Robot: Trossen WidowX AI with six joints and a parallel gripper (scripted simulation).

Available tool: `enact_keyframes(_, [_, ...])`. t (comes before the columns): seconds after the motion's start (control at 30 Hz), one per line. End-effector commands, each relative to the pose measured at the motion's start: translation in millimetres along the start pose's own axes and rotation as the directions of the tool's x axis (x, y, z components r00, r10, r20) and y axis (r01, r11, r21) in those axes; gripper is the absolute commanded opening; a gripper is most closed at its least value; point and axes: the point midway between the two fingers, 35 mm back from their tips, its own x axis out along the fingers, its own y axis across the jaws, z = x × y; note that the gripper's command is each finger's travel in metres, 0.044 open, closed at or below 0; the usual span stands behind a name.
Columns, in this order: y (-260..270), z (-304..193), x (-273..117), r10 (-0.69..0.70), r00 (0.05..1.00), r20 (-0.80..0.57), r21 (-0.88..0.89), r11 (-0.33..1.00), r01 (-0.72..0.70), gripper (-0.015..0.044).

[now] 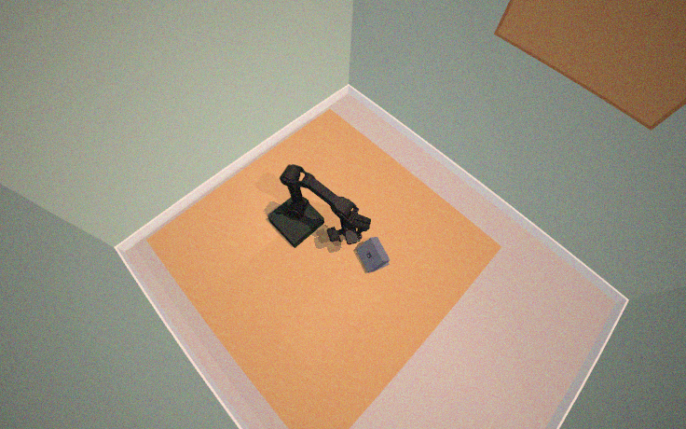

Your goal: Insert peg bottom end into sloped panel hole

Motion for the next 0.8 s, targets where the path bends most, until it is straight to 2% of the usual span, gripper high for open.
enact_keyframes(0.0, [8,-10,0,-0.004,0.999,-0.032,-0.007,1.000,0.004,0.0440])
enact_keyframes(0.57, [39,-65,-2,-0.067,0.984,-0.167,-0.056,0.997,0.058,0.0440])
enact_keyframes(0.77, [40,-67,0,-0.070,0.983,-0.171,-0.058,0.996,0.061,0.0440])
